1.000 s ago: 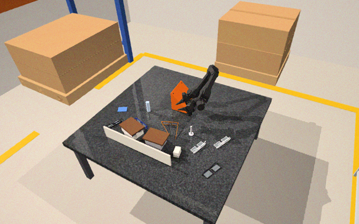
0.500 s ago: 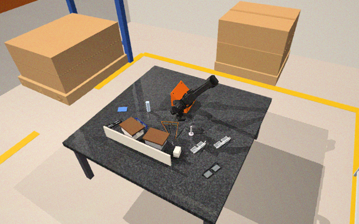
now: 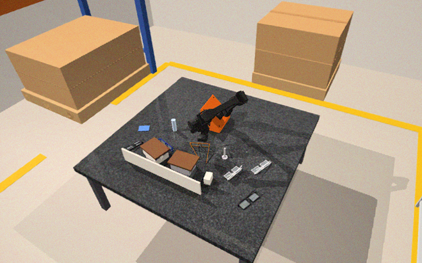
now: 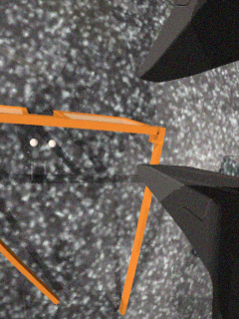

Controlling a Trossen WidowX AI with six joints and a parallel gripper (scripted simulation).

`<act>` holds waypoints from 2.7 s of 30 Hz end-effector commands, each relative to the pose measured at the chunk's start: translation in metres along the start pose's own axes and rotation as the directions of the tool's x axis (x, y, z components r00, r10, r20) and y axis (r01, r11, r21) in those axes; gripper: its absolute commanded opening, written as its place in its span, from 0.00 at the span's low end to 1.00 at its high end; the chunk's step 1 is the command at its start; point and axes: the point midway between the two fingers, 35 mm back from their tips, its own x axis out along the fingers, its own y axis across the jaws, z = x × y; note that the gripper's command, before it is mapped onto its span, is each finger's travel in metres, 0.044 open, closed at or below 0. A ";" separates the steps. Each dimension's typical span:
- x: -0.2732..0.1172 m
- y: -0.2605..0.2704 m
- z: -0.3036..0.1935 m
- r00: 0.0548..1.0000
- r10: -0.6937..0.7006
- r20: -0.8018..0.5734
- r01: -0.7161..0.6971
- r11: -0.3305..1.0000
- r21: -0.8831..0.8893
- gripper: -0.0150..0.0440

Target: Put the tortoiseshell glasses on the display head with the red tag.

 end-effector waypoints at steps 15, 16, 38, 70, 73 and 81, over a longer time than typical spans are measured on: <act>0.008 0.001 0.001 1.000 0.006 -0.006 -0.006 1.000 0.012 0.46; 0.010 0.001 0.001 1.000 0.006 -0.006 -0.006 1.000 0.012 0.46; 0.046 -0.002 0.001 1.000 0.007 -0.007 -0.006 1.000 0.012 0.46; 0.060 -0.002 0.000 1.000 0.004 -0.006 -0.004 1.000 0.009 0.34; 0.060 -0.002 0.000 1.000 0.004 -0.006 -0.004 1.000 0.009 0.31; 0.060 -0.002 0.000 1.000 0.004 -0.006 -0.004 1.000 0.009 0.25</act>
